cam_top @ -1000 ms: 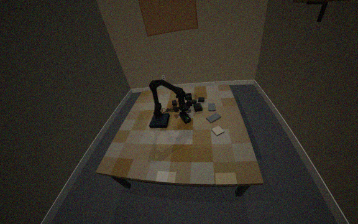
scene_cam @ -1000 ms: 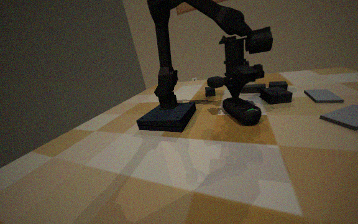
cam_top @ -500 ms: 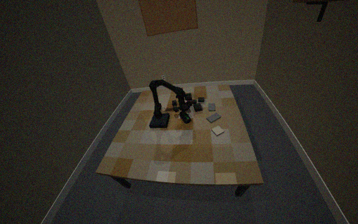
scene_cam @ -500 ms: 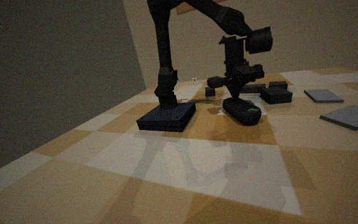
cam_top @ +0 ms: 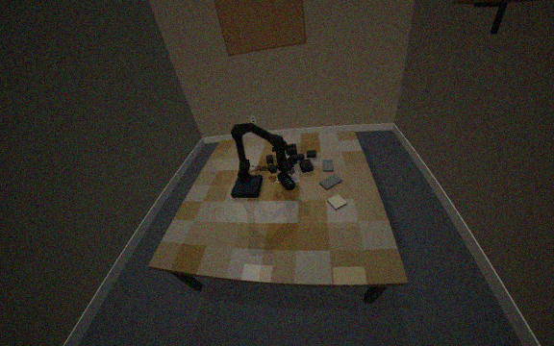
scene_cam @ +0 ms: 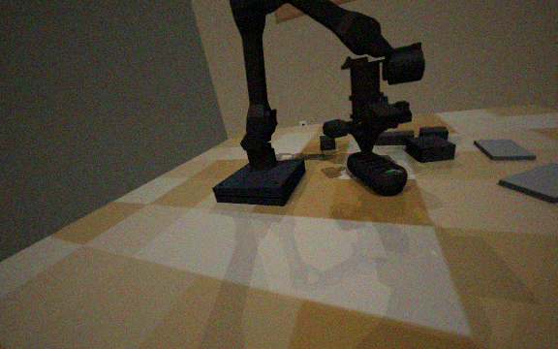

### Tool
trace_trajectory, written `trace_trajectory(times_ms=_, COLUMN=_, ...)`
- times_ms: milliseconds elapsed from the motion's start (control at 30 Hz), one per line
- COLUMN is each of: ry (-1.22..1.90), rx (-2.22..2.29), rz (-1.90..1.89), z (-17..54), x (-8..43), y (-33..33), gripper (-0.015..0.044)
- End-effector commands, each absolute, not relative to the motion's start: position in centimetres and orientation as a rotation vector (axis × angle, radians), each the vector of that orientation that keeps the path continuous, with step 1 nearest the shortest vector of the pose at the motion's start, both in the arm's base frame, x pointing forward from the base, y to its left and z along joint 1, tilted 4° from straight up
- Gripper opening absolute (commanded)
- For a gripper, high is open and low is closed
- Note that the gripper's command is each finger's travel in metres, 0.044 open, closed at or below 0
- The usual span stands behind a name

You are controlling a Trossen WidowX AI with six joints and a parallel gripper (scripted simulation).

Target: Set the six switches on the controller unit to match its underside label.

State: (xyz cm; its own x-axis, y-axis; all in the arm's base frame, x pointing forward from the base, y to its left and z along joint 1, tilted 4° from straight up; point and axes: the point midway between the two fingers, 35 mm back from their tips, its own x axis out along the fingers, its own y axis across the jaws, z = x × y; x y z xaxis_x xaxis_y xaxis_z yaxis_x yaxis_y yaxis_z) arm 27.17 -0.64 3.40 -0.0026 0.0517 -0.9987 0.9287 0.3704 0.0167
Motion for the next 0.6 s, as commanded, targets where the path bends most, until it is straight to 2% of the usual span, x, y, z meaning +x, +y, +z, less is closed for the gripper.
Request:
trace_trajectory(times_ms=0, ry=1.397, rx=0.963, rz=-0.895, z=3.6, x=27.2, y=-0.7, gripper=0.0000)
trace_trajectory(times_ms=167, ry=1.404, rx=0.961, rz=-0.893, z=7.8, x=27.1, y=-0.8, gripper=0.0000)
trace_trajectory(times_ms=567, ry=1.404, rx=0.959, rz=-0.895, z=7.7, x=25.8, y=-3.4, gripper=0.0000)
